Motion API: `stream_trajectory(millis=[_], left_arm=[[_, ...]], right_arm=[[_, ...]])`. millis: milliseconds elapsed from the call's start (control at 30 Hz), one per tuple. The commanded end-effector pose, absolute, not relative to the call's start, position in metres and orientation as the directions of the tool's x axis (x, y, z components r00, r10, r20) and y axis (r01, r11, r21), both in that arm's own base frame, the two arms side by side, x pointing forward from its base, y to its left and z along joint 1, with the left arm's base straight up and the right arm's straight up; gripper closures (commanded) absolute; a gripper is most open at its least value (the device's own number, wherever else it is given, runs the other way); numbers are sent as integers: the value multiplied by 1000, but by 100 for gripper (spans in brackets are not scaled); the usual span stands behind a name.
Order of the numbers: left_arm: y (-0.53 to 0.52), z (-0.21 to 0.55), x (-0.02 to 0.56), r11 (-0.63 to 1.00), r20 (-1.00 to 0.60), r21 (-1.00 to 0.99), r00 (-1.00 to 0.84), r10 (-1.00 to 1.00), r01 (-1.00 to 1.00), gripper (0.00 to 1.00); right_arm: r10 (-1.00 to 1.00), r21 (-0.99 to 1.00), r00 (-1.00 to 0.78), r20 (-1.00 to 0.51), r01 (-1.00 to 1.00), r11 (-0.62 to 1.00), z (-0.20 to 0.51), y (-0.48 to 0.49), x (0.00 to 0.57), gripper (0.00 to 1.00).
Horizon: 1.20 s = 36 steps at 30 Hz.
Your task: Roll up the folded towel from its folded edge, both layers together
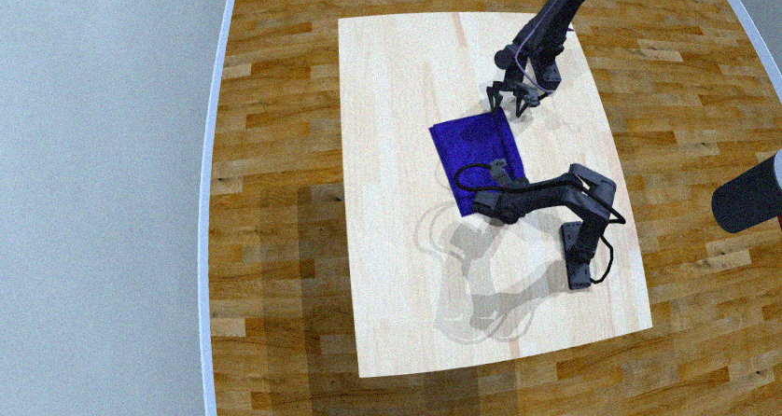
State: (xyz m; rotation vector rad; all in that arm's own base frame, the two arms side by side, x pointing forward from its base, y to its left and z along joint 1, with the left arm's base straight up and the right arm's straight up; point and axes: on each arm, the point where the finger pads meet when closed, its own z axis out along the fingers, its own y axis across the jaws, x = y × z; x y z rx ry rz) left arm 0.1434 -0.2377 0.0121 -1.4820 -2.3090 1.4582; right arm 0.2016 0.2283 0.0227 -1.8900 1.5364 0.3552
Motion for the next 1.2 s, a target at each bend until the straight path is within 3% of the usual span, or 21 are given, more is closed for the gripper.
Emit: stream_trajectory(millis=[0, 467, 667, 733, 1167], left_arm=[[-243, 16, 150, 79, -455, -707, -538, 710, 703, 92], [-243, 16, 150, 79, -455, -707, -538, 710, 703, 92], [-243, 16, 150, 79, -455, -707, -538, 710, 703, 92], [-243, 16, 150, 79, -455, -707, -538, 710, 703, 92], [-243, 16, 150, 79, -455, -707, -538, 710, 703, 92]], right_arm=[[-746, -342, 280, -604, -937, -74, 11, 234, 205, 2], [-746, -342, 281, -604, -937, -76, -19, 240, 206, 2], [-746, -342, 281, -604, -937, -76, -22, 240, 206, 28], [-746, -342, 281, -604, -937, -76, -22, 240, 206, 28], [-746, -342, 281, -604, -937, -76, -24, 240, 206, 80]])
